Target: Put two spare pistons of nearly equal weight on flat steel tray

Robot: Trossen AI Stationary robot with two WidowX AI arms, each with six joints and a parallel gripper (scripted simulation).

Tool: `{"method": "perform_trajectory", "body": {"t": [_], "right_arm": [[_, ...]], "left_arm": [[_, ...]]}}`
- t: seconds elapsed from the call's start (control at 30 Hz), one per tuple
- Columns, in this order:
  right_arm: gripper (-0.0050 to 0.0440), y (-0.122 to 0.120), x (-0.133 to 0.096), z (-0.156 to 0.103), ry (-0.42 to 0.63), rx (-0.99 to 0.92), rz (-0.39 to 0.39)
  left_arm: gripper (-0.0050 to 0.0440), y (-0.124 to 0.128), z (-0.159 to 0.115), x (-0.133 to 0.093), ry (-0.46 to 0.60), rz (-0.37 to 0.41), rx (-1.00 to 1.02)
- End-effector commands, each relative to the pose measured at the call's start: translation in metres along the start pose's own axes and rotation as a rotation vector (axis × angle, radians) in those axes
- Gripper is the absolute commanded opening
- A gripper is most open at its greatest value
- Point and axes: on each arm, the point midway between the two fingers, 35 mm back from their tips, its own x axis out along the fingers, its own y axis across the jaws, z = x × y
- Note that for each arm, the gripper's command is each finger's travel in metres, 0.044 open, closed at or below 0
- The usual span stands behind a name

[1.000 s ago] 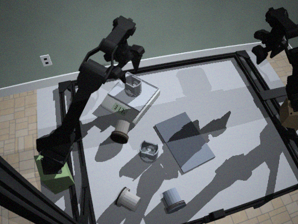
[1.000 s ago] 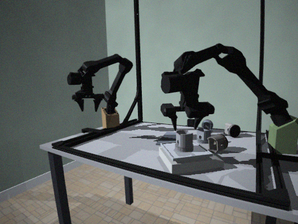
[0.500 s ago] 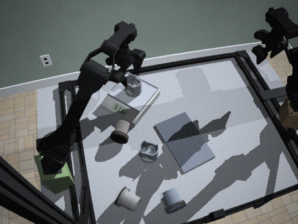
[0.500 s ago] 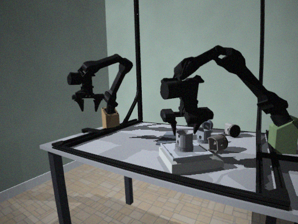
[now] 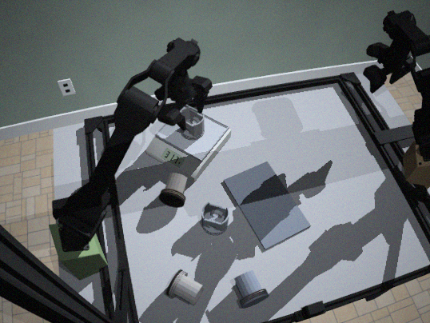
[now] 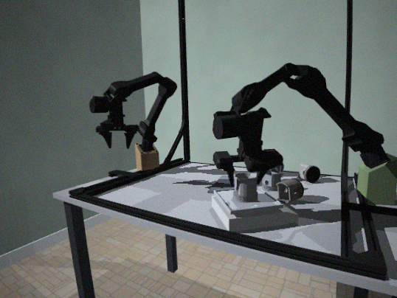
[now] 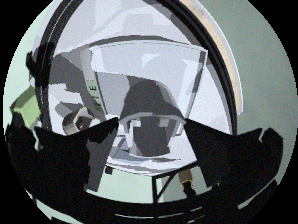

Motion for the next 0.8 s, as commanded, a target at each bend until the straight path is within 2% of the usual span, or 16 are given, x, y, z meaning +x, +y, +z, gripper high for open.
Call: {"method": "perform_trajectory", "body": {"t": [0.0,0.3,0.33,0.77], "right_arm": [[0.0440,0.001,0.000,0.000,-0.001,-0.002,0.004],[0.0440,0.001,0.000,0.000,-0.001,-0.002,0.004],[0.0440,0.001,0.000,0.000,-0.001,-0.002,0.004],[0.0440,0.001,0.000,0.000,-0.001,-0.002,0.004]], "left_arm": [[0.0378,0.003,0.001,0.010,0.000,0.010,-0.006],[0.0378,0.003,0.001,0.021,0.000,0.012,-0.005],[0.0158,0.003,0.001,0.021,0.000,0.012,-0.005],[0.0158,0.003,0.001,0.021,0.000,0.012,-0.005]]}}
